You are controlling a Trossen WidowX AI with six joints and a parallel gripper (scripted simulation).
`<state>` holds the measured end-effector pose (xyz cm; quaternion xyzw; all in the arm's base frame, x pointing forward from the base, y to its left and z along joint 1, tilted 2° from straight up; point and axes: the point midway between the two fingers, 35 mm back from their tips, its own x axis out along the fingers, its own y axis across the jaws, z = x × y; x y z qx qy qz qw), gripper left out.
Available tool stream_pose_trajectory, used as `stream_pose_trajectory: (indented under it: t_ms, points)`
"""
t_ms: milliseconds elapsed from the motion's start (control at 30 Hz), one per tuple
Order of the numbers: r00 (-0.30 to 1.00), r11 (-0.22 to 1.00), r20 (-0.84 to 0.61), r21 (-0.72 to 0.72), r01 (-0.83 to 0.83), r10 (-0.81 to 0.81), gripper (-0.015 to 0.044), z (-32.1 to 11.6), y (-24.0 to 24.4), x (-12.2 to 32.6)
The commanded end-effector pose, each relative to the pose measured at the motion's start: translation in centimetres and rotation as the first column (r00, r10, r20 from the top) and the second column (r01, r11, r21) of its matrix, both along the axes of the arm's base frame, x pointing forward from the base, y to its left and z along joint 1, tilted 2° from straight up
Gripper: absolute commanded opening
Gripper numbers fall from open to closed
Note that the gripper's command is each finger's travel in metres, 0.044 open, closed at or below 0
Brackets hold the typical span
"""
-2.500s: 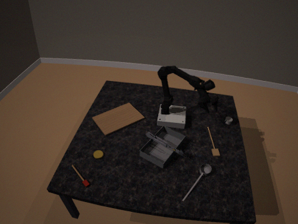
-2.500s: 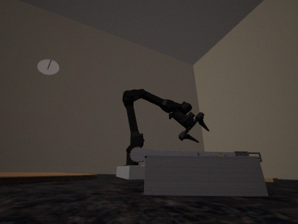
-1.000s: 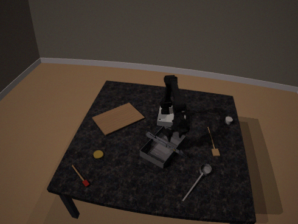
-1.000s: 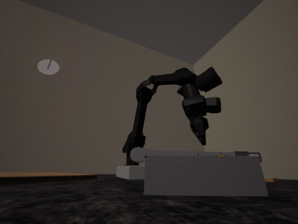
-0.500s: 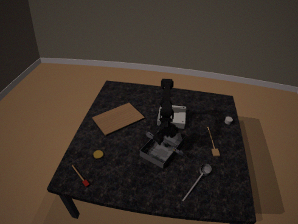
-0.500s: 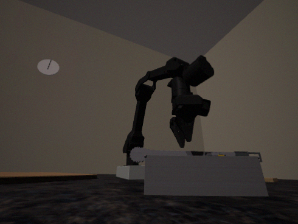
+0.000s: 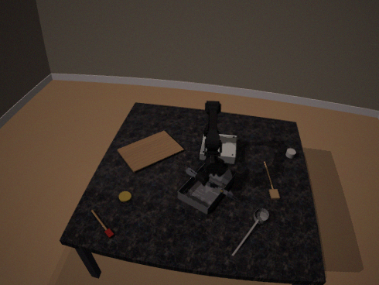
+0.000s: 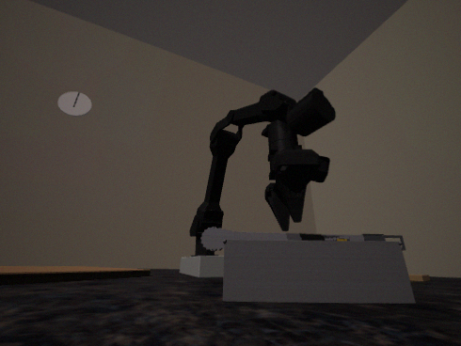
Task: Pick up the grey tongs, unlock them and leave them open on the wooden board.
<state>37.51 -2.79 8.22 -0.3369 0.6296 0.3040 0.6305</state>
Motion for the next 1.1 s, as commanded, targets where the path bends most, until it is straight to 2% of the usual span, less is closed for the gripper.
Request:
stream_pose_trajectory:
  t_ms: [0, 1067]
  points:
    - [1.0, 1.0, -0.007, 0.004, -0.002, 0.002, 0.044, -0.9, 0.0, 0.0]
    - [1.0, 1.0, -0.007, 0.004, -0.002, 0.002, 0.044, -6.1, -0.2, 0.0]
